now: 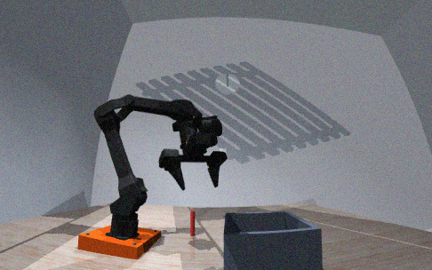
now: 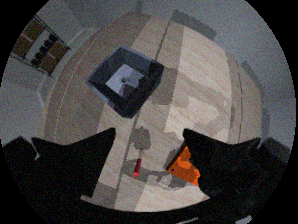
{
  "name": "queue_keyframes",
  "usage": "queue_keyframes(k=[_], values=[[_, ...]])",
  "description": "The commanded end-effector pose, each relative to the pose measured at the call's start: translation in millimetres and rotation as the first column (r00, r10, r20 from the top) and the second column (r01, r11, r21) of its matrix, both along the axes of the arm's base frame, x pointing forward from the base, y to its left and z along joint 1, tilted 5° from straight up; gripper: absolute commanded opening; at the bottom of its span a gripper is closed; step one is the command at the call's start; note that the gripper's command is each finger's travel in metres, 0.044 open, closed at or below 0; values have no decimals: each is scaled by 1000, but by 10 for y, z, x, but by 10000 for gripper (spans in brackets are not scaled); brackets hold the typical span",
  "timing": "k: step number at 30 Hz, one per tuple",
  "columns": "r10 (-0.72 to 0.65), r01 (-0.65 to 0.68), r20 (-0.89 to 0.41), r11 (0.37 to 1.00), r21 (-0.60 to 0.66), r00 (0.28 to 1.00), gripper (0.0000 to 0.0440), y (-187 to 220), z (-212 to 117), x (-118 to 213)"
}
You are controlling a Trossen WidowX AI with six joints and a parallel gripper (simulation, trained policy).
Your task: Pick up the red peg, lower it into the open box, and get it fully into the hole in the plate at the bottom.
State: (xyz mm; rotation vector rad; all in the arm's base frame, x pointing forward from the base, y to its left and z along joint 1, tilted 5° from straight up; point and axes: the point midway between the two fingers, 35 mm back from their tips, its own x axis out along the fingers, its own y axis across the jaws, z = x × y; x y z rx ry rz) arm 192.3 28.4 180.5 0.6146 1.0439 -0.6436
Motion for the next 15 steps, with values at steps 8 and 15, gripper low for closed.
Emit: queue_keyframes(k=[8, 15], values=[[-44, 61, -142, 991, 120, 989, 440, 487, -427, -271], [-38, 70, -166, 979, 192, 985, 440, 760, -724, -326]])
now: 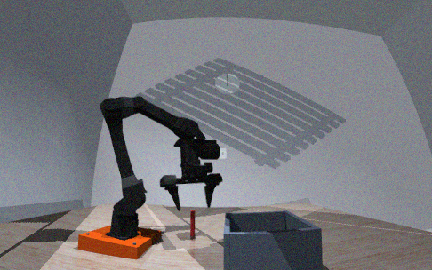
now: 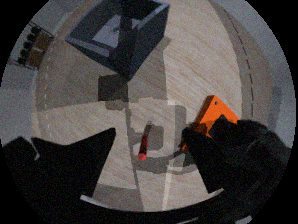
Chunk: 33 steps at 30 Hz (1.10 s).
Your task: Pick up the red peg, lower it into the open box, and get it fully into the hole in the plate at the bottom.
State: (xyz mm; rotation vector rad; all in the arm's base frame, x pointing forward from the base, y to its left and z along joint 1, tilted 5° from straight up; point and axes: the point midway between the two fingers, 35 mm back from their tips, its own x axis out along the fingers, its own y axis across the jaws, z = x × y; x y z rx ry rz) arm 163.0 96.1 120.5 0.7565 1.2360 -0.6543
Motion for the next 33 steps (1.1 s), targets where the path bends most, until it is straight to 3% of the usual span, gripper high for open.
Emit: queue_keyframes(k=[1, 13, 29, 30, 33], values=[[-4, 4, -12, 999, 34, 1000, 440, 117, -170, -35], [-30, 30, 1, 988, 149, 1000, 420, 392, -644, -31], [-35, 56, -90, 970, 238, 995, 20, 457, -723, -80], [-35, 57, -94, 969, 241, 995, 0, 456, -722, -78], [-20, 34, -59, 971, 238, 998, 0, 448, -635, -15]])
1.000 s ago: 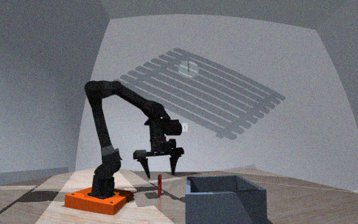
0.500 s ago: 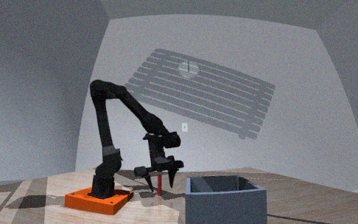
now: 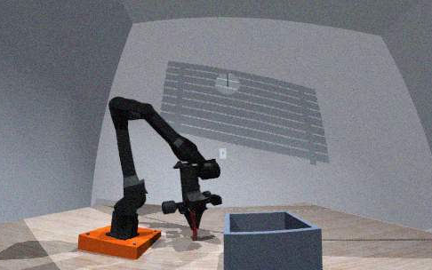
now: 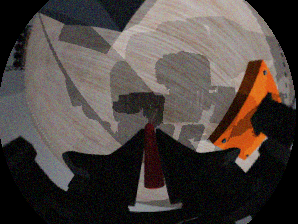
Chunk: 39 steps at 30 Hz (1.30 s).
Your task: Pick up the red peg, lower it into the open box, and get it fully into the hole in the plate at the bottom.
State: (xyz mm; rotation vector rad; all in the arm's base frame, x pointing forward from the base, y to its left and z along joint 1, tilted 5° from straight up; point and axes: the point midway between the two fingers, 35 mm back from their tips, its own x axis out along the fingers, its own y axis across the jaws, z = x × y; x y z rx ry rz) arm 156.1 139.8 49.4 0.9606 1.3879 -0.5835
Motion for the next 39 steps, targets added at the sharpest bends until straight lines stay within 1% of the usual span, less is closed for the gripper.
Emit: queue_keyframes(k=[1, 10, 16, 19, 29, 39], values=[[17, -17, 37, 1000, 5, 999, 0, 9, 112, 77], [67, -65, 153, 998, -24, 986, 0, -68, 548, 309], [75, -64, 217, 996, -57, 973, 0, -179, 840, 492], [68, -52, 242, 996, -75, 968, 0, -263, 936, 596], [10, 26, 294, 993, -119, 956, 0, -583, 1090, 960], [-47, 100, 316, 983, -154, 948, 0, -897, 1124, 1228]])
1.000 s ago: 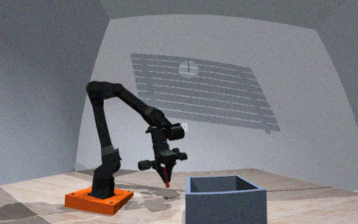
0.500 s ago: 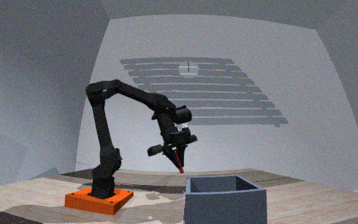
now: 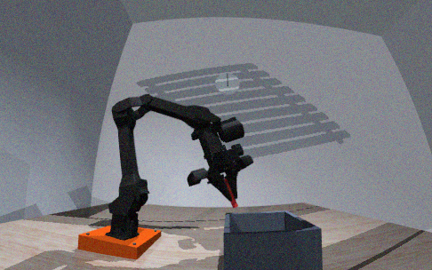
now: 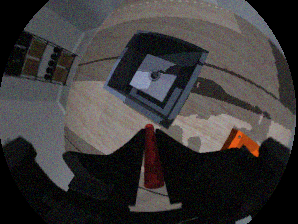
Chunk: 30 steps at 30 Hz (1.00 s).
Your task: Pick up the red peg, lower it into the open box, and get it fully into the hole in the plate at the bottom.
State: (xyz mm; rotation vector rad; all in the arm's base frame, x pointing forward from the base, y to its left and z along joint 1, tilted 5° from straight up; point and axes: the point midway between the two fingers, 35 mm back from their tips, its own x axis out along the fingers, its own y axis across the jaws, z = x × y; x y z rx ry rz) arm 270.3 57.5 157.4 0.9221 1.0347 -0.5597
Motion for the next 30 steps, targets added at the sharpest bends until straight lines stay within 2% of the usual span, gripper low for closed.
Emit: queue_keyframes(k=[1, 17, 30], values=[[-22, 22, 20, 1000, -12, 1000, 0, -104, 42, 110], [-118, 118, 22, 992, -37, 993, 3, -540, -83, 470], [-138, 137, -35, 990, -29, 990, 16, -719, -310, 657]])
